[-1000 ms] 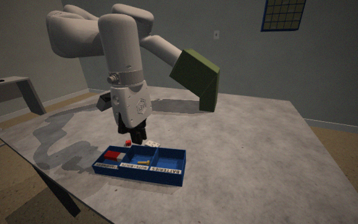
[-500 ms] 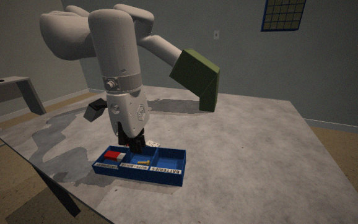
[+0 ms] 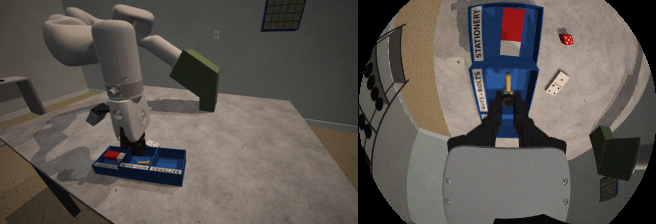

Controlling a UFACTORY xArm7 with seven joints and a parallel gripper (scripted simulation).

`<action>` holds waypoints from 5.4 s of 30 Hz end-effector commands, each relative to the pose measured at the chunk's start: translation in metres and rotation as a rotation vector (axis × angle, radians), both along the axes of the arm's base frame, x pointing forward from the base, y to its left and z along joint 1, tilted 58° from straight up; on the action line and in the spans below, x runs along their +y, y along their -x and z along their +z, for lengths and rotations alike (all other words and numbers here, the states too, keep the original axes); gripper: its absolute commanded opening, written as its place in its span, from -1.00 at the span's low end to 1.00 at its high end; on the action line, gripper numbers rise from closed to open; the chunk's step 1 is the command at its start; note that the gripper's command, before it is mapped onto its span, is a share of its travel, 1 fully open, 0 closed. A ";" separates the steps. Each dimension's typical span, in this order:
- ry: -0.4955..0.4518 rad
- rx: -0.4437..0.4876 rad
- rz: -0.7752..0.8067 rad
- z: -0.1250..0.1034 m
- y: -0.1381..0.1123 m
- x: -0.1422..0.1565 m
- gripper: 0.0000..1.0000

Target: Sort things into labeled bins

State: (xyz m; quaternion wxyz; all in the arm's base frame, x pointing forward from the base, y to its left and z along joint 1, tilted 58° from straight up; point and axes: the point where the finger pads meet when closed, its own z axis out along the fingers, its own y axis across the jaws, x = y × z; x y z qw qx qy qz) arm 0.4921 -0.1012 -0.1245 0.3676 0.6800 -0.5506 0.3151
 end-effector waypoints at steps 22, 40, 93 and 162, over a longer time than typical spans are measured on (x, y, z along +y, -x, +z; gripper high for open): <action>-0.004 -0.003 0.004 -0.012 -0.001 -0.017 -1.00; -0.004 -0.003 0.004 -0.012 -0.001 -0.017 -0.39; -0.004 -0.003 0.005 0.039 0.002 0.062 1.00; -0.004 -0.003 0.004 0.079 0.004 0.125 1.00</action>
